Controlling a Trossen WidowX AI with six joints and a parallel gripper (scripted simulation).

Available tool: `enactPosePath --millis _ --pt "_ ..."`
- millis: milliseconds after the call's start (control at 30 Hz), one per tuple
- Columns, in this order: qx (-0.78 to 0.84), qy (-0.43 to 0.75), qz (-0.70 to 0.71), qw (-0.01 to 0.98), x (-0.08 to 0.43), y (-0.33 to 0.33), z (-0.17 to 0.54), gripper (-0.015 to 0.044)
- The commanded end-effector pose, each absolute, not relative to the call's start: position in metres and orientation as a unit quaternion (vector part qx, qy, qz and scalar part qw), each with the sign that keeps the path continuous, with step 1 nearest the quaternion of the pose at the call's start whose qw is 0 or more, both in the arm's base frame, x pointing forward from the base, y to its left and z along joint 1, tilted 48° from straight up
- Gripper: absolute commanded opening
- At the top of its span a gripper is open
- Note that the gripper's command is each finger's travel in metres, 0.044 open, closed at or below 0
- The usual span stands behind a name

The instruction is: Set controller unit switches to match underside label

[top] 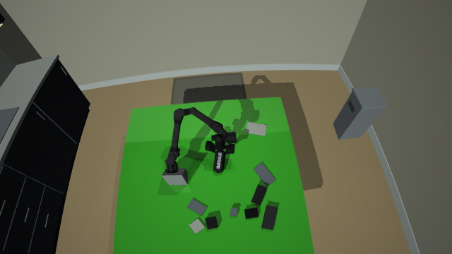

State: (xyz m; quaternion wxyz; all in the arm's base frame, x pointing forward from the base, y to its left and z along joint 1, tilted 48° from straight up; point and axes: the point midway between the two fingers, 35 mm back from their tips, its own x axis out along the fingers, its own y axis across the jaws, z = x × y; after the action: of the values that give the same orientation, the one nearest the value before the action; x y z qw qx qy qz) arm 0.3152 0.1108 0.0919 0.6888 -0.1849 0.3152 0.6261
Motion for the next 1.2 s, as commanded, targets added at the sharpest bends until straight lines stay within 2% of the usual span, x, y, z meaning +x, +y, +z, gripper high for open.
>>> enactPosePath --millis 0,1167 --pt "-0.188 0.313 0.622 0.693 0.316 0.104 0.095 0.0336" --pt "-0.188 0.314 0.622 0.693 0.312 0.075 0.095 0.0336"
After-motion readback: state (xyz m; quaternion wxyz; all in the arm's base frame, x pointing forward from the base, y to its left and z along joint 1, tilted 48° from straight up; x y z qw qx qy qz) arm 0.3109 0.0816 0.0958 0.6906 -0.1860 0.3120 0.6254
